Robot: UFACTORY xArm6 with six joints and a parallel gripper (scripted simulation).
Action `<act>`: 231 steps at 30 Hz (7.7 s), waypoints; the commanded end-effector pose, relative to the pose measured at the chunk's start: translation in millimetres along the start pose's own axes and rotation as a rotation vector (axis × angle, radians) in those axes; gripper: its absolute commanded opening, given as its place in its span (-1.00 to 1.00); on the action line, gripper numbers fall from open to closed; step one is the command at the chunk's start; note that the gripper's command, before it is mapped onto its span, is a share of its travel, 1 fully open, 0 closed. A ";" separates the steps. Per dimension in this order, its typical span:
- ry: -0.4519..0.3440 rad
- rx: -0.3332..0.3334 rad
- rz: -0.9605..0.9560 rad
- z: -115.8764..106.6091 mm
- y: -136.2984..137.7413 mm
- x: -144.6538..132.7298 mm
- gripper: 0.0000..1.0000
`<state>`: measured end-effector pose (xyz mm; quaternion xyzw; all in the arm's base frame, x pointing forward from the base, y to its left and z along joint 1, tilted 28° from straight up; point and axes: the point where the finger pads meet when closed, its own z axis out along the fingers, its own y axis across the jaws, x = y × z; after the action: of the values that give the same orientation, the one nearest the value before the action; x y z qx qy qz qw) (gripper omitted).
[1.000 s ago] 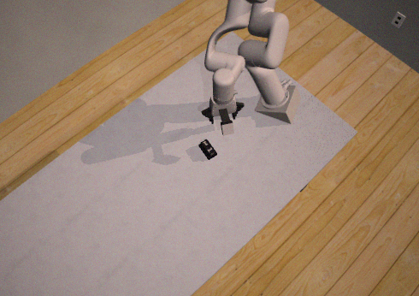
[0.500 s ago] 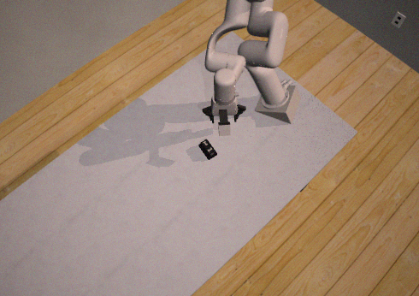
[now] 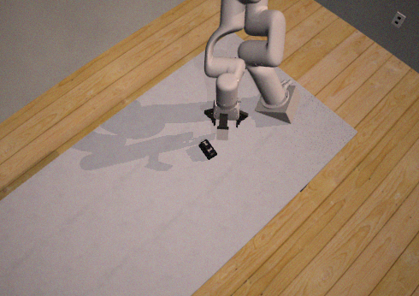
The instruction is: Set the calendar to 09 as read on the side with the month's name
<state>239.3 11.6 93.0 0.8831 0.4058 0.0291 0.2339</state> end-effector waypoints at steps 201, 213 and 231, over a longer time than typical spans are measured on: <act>-0.002 -0.009 0.607 0.2 -48.9 114.5 1.00; -0.002 -0.009 0.476 0.0 -20.0 112.8 1.00; -0.003 -0.008 0.344 -0.4 27.5 110.0 1.00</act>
<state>324.3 81.6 84.9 0.9397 0.2401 0.0715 0.2327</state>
